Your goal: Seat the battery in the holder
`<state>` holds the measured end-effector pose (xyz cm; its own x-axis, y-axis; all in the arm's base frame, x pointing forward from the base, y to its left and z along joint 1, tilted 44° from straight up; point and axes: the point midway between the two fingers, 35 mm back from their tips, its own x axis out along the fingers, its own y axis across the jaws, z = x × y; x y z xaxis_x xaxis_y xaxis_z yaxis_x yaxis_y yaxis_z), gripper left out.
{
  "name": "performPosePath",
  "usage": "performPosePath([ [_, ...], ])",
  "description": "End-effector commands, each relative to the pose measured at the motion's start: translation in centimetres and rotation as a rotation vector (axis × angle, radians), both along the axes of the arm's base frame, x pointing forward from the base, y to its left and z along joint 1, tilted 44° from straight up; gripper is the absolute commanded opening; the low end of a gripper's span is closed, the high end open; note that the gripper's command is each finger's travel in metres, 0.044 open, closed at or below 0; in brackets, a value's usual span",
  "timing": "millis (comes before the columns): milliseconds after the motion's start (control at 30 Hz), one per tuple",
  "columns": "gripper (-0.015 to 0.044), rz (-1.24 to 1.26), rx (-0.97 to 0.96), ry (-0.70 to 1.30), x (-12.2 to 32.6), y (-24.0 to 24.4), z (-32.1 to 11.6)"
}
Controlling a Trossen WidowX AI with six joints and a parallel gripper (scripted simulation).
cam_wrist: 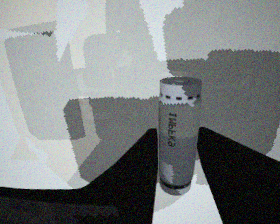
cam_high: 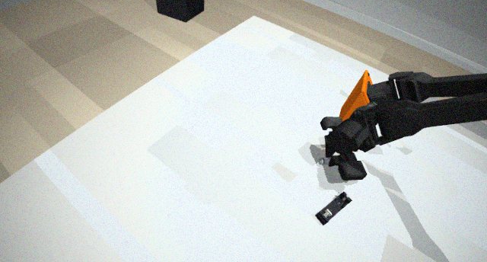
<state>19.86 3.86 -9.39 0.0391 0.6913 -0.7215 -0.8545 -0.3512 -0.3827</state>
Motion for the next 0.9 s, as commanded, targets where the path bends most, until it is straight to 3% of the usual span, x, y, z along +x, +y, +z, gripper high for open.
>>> performPosePath([
  [0, 0.0083, -0.003, 0.004, 0.003, -0.1, 0.1, 0.0],
  [133, 0.0059, -0.003, 0.004, 0.003, -0.1, 0.1, 0.0],
  [567, 0.0059, -0.008, 0.001, 0.008, -0.2, -3.5, 3.6],
  [867, 0.0059, -0.281, 0.013, 0.268, 1.9, -3.8, 4.1],
])
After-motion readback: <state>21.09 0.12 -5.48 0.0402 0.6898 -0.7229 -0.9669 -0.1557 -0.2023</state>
